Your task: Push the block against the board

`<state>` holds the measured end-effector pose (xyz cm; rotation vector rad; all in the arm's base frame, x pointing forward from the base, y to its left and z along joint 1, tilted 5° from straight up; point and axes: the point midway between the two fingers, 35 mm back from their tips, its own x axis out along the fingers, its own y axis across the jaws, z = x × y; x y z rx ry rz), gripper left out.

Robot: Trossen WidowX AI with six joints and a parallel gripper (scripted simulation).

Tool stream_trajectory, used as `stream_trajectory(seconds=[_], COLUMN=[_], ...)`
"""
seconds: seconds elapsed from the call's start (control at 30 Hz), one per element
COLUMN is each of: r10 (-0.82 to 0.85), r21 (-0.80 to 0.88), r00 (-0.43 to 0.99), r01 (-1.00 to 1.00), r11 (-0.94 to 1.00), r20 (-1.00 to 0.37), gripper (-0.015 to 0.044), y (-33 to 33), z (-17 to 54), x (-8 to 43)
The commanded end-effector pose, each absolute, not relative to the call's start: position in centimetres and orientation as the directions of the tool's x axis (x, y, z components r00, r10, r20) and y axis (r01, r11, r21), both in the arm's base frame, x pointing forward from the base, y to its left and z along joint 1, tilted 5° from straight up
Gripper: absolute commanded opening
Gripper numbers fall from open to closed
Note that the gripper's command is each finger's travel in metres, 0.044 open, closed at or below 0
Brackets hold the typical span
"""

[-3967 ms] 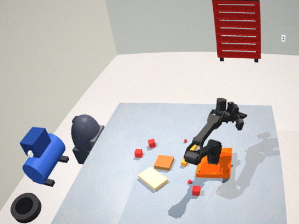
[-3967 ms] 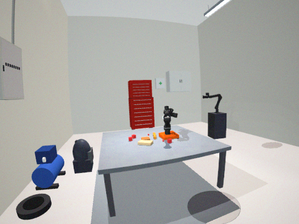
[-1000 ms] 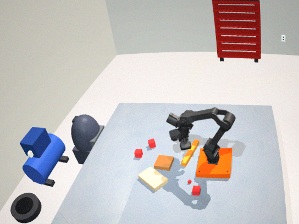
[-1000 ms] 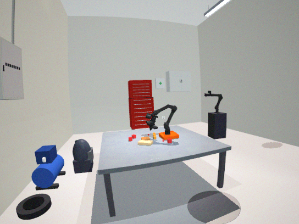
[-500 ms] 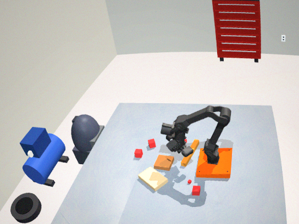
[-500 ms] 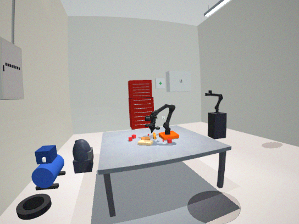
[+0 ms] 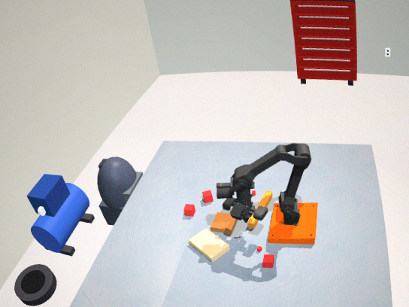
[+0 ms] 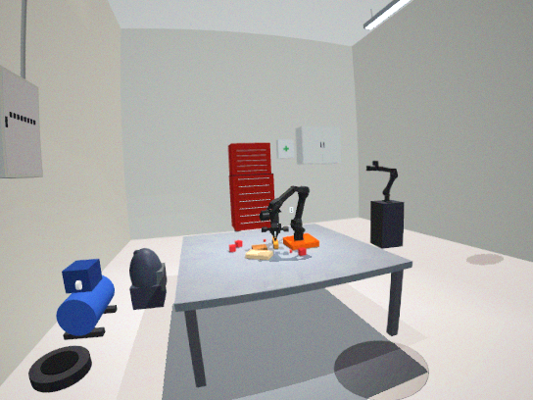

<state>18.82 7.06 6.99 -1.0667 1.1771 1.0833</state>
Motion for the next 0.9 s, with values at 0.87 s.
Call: stream_trajectory(seconds=[0.87], r10=[0.076], r21=[-0.046], r00=[0.056], r01=[-0.991], r11=[0.128], r20=[-0.996], gripper=[0.0], y=[5.8], z=[1.4], x=[19.1])
